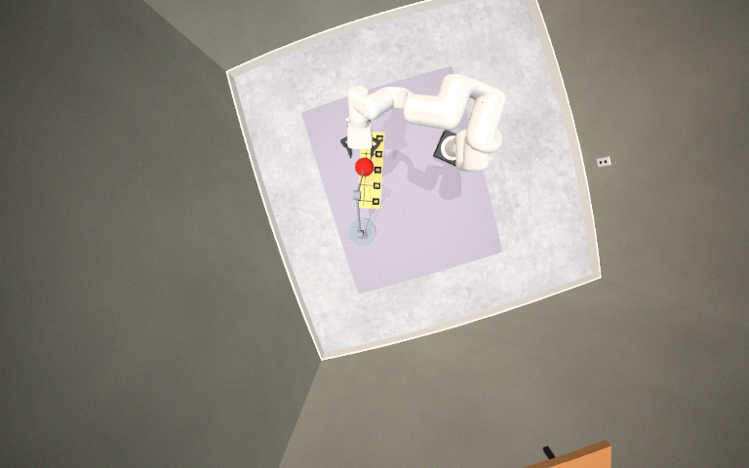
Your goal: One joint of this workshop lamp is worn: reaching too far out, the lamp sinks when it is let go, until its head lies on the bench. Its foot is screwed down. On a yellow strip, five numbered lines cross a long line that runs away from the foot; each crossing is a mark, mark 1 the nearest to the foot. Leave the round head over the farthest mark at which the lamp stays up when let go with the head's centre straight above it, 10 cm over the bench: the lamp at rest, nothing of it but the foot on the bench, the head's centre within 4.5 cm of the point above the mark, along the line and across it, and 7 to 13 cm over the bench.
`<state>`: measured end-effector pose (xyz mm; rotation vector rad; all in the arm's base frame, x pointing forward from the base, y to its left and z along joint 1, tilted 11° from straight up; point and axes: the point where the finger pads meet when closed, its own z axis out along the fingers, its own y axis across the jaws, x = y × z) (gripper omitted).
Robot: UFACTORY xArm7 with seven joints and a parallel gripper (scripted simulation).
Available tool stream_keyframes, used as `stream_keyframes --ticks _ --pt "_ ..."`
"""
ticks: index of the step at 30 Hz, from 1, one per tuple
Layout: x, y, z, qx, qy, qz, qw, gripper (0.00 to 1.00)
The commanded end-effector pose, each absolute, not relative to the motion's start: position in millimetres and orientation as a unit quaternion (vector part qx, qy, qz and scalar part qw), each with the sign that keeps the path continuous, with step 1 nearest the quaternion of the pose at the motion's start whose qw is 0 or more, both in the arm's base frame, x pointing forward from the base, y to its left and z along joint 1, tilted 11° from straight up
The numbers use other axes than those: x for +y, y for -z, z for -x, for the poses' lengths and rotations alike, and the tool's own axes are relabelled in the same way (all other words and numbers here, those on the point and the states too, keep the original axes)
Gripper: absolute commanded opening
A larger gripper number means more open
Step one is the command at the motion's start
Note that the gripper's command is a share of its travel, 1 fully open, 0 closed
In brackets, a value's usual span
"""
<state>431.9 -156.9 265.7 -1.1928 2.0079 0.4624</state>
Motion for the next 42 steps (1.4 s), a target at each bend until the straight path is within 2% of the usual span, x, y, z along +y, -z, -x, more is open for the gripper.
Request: stream_keyframes --ticks 1,21,36,42 --pt "-157.8 -267.4 -432.3 0.783 -0.178 0.466 0.372 1.00" --pt "-157.8 -267.4 -432.3 0.783 -0.178 0.466 0.372 1.00" --pt "-138.0 -282.0 -440.1 0.815 -0.135 0.480 0.295 1.00" --pt "-132.8 -273.5 -443.8 0.815 -0.135 0.480 0.296 1.00"
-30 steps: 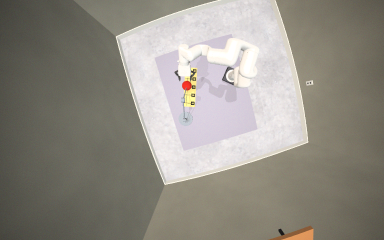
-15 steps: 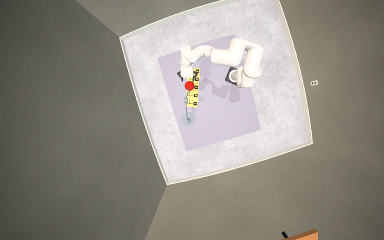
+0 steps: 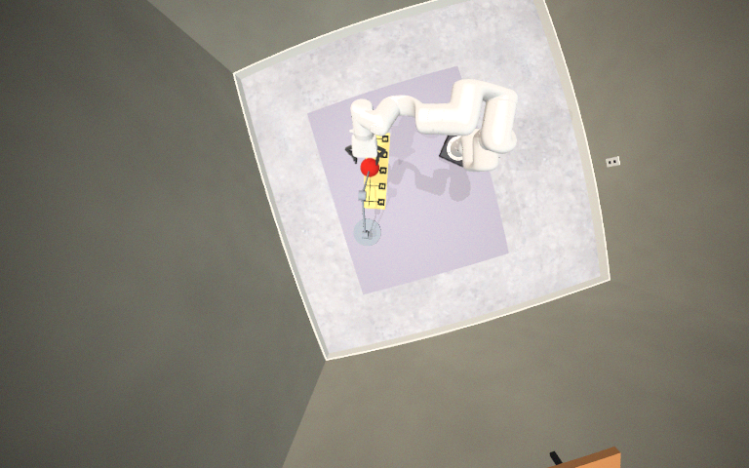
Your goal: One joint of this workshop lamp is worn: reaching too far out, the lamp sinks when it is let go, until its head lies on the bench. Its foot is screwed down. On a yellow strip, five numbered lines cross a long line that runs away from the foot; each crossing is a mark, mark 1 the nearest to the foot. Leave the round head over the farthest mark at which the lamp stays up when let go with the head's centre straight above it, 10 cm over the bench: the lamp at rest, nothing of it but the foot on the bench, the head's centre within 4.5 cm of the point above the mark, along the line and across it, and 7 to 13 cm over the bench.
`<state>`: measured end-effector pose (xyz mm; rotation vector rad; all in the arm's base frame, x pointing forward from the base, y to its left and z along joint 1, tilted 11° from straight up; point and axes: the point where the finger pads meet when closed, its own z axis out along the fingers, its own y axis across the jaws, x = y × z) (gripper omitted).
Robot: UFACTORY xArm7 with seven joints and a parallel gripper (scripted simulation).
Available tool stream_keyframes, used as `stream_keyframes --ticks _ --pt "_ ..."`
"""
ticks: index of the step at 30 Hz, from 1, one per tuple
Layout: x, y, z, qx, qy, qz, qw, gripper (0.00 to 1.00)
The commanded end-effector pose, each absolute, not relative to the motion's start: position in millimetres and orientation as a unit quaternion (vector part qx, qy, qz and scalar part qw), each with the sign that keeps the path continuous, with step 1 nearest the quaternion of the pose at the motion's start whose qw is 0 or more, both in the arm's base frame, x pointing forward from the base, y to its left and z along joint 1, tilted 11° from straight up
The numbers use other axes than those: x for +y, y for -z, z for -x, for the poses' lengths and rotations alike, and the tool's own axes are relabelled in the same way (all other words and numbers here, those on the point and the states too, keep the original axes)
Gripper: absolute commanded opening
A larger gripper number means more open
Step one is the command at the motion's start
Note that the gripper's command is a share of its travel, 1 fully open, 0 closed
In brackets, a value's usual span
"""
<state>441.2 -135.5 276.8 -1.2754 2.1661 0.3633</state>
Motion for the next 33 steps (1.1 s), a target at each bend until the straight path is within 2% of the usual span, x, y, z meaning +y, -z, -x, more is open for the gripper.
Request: stream_keyframes --ticks 1,33 --pt "-131.5 -271.3 -444.7 0.814 -0.135 0.480 0.297 1.00" --pt "-95.3 -214.1 -469.3 0.814 -0.136 0.480 0.296 1.00"
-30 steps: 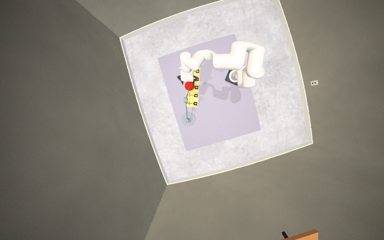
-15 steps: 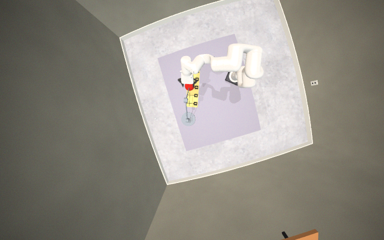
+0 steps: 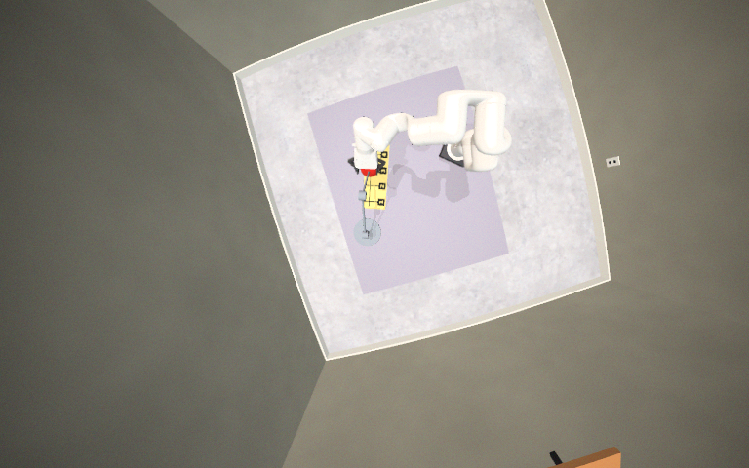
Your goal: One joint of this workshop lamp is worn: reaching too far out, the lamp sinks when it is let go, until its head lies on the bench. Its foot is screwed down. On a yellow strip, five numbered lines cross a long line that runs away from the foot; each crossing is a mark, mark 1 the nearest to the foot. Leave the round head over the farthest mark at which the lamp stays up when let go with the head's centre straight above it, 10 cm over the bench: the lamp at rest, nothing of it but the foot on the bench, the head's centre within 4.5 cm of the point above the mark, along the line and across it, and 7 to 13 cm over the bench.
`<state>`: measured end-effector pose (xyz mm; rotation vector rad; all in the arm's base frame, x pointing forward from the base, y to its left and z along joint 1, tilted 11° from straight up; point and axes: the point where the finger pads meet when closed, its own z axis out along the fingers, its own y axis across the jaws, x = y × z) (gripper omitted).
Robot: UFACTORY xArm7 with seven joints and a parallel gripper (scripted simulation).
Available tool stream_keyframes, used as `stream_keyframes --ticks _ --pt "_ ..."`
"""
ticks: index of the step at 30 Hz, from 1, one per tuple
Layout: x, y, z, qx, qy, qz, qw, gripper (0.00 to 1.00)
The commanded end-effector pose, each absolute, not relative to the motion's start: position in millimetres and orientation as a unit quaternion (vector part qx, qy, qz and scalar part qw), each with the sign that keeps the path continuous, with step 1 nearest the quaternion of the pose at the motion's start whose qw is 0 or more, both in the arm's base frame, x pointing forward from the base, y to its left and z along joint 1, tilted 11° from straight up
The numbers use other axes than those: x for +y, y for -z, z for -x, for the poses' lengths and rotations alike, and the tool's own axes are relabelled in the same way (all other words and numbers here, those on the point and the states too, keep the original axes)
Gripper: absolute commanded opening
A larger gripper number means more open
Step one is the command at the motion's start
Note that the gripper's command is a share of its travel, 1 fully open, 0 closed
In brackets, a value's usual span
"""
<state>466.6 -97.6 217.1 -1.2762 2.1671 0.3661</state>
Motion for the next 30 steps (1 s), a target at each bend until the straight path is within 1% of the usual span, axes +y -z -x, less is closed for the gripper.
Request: stream_keyframes --ticks 1,12,30 --pt "-94.0 -212.1 -470.1 0.814 -0.136 0.480 0.296 1.00" --pt "-79.8 -190.1 -479.4 0.815 -0.136 0.480 0.294 1.00" --pt "-77.6 -187.2 -482.3 0.815 -0.135 0.480 0.295 1.00"
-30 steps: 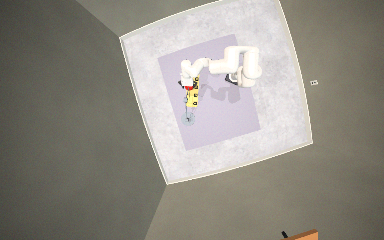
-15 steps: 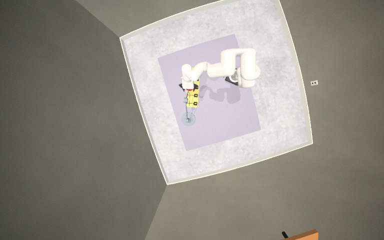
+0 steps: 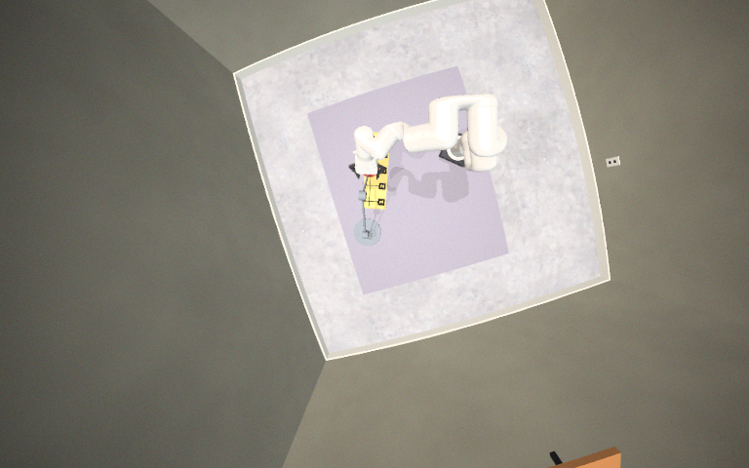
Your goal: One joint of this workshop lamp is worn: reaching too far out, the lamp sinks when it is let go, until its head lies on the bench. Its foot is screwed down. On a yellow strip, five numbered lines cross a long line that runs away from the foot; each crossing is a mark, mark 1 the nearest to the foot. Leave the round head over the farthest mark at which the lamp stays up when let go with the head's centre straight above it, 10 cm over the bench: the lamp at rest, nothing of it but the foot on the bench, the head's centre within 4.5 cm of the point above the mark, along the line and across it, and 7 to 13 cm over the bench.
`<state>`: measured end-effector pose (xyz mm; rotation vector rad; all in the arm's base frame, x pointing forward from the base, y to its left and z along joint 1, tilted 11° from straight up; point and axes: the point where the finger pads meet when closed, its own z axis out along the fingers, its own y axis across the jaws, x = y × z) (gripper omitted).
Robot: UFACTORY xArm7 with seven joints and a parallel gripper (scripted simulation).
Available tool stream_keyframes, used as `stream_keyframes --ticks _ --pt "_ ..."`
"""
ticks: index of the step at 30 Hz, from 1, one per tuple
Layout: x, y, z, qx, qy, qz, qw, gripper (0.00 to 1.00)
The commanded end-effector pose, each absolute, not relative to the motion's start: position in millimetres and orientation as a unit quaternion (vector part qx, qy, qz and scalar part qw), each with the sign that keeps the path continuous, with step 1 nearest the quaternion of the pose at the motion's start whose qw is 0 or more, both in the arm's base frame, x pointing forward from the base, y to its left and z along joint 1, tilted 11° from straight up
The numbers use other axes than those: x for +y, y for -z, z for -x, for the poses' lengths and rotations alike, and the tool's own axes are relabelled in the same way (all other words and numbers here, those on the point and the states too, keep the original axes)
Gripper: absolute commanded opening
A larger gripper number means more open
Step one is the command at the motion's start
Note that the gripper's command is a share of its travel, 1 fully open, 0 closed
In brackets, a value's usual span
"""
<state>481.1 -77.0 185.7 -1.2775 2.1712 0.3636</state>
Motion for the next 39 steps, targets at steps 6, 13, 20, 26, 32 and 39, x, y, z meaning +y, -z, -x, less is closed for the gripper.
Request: stream_keyframes --ticks 6,13,20,26,32,39 --pt "-77.7 -187.3 -482.3 0.815 -0.135 0.480 0.295 0.00" --pt "-77.7 -187.4 -482.2 0.815 -0.135 0.480 0.295 0.00" --pt "-77.8 -187.4 -482.1 0.815 -0.135 0.480 0.295 0.00" --pt "-77.8 -187.4 -482.2 0.815 -0.135 0.480 0.295 0.00" --pt "-77.8 -187.4 -482.2 0.815 -0.135 0.480 0.295 0.00" --pt "-86.6 -183.4 -477.4 0.815 -0.135 0.480 0.295 0.00"
